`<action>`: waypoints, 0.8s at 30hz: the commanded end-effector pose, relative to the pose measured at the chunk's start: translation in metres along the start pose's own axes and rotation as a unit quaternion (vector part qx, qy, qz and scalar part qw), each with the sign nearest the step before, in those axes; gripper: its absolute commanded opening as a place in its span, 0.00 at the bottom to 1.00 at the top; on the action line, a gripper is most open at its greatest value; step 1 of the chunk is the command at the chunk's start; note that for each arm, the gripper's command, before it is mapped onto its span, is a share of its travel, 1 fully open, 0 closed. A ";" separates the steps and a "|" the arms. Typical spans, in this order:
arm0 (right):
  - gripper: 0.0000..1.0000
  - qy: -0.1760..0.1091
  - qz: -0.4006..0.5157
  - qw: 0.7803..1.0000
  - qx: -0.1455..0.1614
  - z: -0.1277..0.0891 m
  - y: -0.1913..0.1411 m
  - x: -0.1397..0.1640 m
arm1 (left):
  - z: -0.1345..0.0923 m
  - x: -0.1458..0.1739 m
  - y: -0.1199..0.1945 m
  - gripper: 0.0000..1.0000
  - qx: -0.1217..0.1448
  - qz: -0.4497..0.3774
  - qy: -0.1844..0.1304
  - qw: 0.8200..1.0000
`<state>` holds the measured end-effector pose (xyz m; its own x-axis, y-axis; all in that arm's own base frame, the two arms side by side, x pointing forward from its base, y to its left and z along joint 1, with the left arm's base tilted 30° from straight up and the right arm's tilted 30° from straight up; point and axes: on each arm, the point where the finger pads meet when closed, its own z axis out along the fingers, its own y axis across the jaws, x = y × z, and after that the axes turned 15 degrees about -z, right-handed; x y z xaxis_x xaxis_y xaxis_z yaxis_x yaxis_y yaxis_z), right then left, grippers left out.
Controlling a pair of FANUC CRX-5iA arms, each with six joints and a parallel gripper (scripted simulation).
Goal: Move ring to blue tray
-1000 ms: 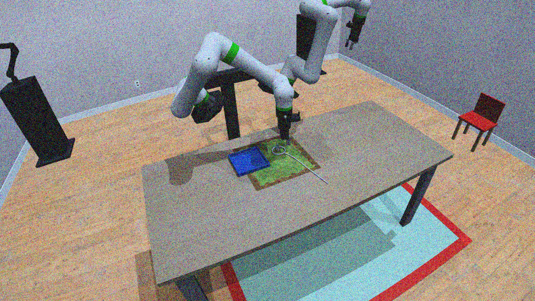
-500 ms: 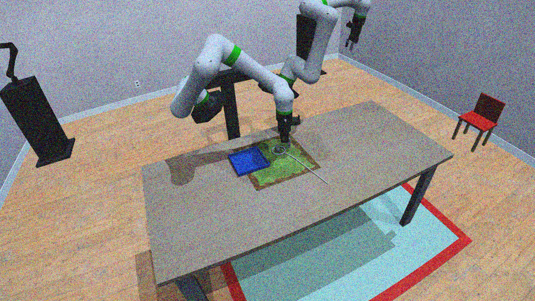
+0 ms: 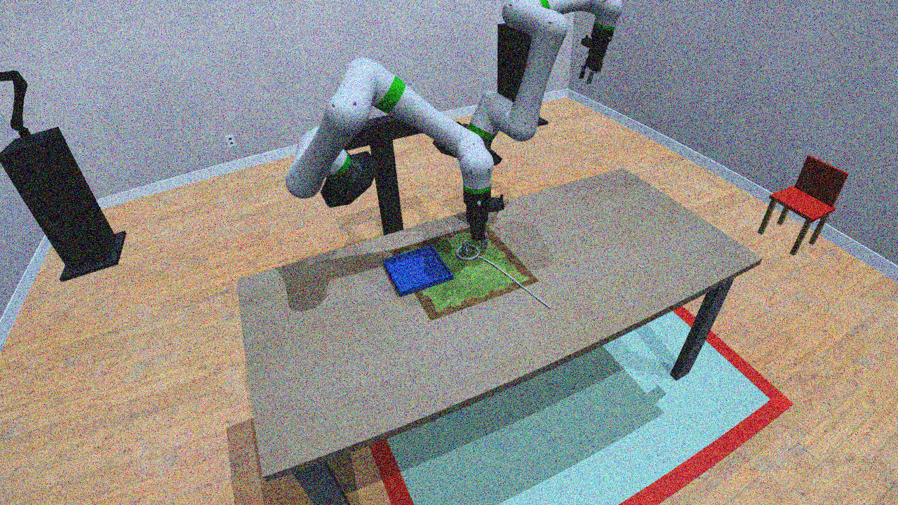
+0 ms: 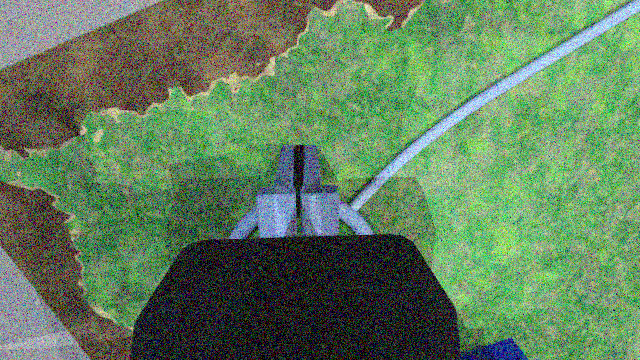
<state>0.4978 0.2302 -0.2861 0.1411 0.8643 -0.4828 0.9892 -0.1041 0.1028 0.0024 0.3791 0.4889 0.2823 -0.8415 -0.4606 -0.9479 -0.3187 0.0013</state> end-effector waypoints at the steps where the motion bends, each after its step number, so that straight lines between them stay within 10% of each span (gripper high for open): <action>1: 0.00 0.001 0.000 1.000 -0.001 -0.001 0.001 0.001 | -0.001 0.000 0.000 1.00 0.000 0.000 -0.001 1.000; 24: 0.00 0.001 0.000 1.000 -0.001 0.001 0.001 0.001 | -0.001 0.000 0.000 1.00 0.000 0.000 -0.001 1.000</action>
<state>0.4979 0.2294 -0.2875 0.1411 0.8643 -0.4828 0.9892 -0.1041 0.1028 0.0024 0.3791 0.4889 0.2823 -0.8415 -0.4606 -0.9479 -0.3187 0.0013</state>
